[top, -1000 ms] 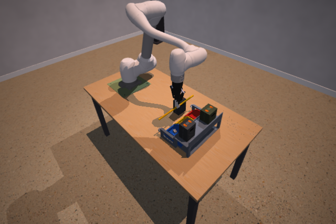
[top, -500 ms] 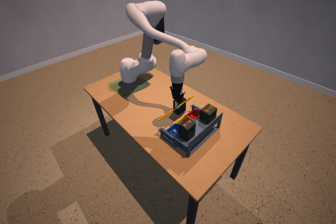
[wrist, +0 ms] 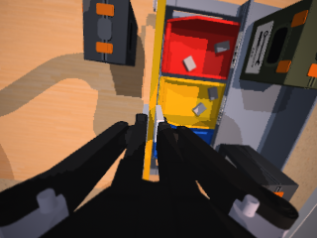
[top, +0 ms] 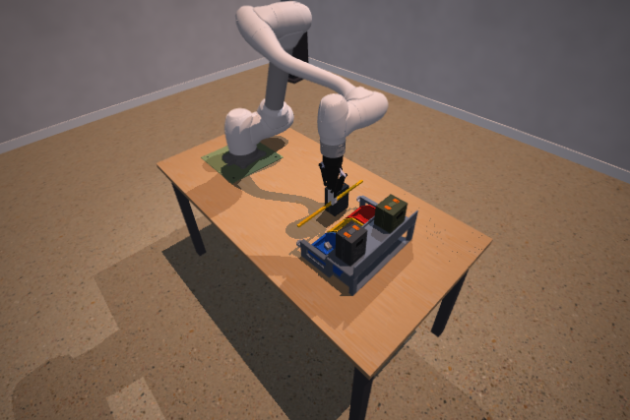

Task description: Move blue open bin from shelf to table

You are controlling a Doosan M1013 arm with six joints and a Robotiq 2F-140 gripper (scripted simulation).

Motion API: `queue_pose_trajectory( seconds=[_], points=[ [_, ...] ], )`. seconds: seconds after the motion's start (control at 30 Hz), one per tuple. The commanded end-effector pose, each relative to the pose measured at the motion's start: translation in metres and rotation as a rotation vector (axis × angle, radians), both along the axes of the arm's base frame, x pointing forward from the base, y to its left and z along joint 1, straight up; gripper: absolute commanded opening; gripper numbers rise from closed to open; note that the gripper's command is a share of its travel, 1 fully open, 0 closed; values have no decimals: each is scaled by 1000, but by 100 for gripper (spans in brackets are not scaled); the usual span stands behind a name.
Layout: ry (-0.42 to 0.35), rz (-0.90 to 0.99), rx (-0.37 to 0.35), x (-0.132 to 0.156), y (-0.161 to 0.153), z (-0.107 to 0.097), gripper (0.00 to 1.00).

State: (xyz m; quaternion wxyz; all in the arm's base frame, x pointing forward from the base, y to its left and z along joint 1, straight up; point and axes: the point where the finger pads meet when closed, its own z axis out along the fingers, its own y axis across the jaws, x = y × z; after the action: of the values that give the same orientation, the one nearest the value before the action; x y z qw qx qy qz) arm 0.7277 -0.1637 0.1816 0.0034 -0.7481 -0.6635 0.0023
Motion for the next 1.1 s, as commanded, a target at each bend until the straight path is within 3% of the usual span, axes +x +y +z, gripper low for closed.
queue_pose_trajectory(
  seconds=[0.0,0.53,0.7,1.07],
  points=[
    [0,0,0,0,0,0,0],
    [0,0,0,0,0,-2,0],
    [0,0,0,-40,-3,-2,0],
    [0,0,0,-40,-3,-2,0]
  ],
)
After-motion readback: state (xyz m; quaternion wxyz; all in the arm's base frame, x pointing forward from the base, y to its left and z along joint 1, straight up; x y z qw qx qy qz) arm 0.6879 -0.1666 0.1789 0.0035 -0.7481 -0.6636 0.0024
